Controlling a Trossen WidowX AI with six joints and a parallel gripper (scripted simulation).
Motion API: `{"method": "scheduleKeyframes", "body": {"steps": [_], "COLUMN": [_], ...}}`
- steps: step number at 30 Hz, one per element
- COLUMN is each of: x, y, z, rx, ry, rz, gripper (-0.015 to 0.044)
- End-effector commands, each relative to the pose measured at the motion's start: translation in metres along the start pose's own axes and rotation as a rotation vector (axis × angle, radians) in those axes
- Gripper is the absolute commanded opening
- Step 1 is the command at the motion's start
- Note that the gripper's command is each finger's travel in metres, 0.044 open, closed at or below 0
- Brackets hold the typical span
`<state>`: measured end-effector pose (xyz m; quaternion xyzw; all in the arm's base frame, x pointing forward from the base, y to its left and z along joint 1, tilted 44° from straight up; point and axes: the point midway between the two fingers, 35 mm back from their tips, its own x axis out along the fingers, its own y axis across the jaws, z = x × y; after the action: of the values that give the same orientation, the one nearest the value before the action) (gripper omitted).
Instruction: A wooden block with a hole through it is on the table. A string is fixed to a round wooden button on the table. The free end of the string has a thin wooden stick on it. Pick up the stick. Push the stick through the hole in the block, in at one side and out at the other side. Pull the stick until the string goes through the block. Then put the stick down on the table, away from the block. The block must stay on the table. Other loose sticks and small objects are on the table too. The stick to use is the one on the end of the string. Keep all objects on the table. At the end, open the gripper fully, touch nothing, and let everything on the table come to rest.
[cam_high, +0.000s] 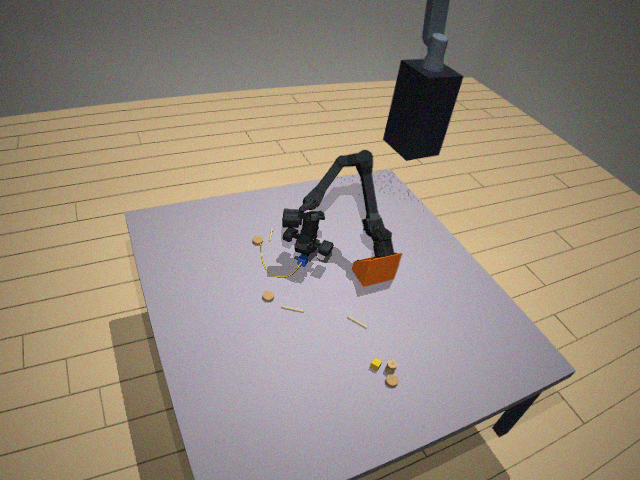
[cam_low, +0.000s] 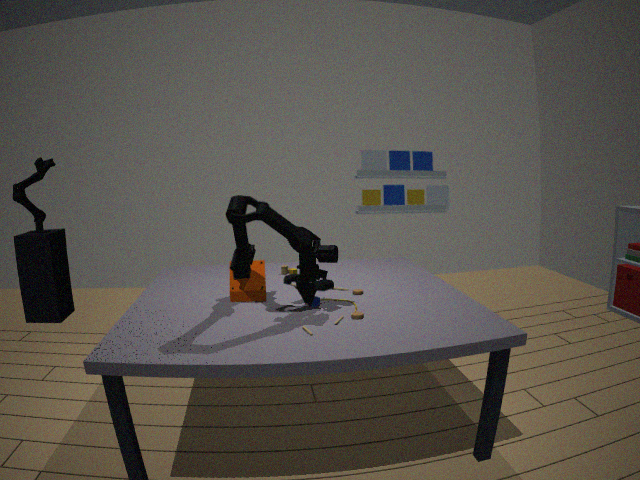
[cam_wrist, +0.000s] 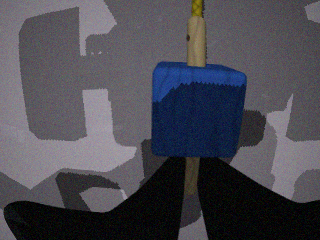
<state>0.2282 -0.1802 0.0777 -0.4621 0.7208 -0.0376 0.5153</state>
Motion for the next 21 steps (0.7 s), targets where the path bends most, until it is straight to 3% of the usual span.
{"method": "scheduleKeyframes", "body": {"steps": [1, 21], "x": [-0.0002, -0.0002], "y": [0.0007, 0.0004], "z": [-0.0002, -0.0026], "rx": [0.013, 0.028], "ry": [-0.012, -0.026], "rz": [0.000, -0.014], "gripper": [0.0000, 0.0000]}}
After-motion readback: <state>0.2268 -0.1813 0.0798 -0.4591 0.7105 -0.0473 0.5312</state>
